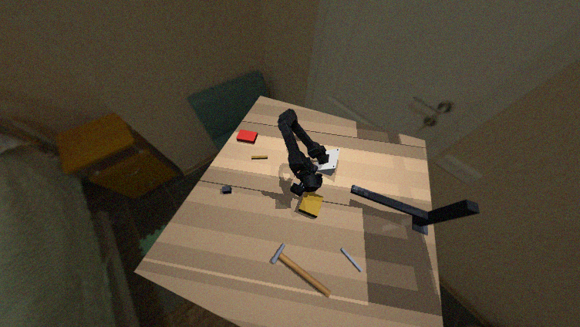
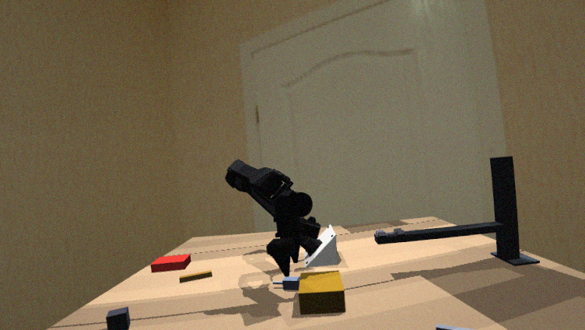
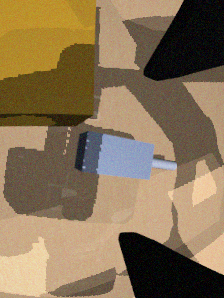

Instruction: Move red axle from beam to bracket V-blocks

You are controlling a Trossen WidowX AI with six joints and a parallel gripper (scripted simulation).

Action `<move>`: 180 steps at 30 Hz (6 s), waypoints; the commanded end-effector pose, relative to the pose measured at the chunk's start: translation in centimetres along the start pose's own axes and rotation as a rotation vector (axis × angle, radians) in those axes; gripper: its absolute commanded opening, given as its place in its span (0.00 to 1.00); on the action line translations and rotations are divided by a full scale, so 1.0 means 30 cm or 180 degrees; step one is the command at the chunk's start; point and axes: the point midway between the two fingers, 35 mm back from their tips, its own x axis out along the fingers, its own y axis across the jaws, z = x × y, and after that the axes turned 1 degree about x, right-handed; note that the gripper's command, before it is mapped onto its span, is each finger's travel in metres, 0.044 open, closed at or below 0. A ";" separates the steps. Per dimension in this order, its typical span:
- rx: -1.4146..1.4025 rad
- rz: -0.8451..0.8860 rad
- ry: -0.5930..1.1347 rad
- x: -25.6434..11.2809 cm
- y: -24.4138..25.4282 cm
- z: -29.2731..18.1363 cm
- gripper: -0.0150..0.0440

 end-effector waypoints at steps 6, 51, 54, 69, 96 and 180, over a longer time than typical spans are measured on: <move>-0.0016 0.0006 0.0020 0.047 0.007 -0.005 1.00; -0.0015 0.0003 0.0025 0.166 0.008 -0.007 0.30; -0.0016 0.0003 0.0020 0.149 0.005 -0.005 0.25; -0.0019 0.0010 0.0011 -0.089 0.002 0.007 0.25; -0.0682 0.0007 -0.0005 -0.129 -0.056 0.125 0.25; -0.0830 -0.0009 -0.0019 0.115 -0.120 0.704 0.25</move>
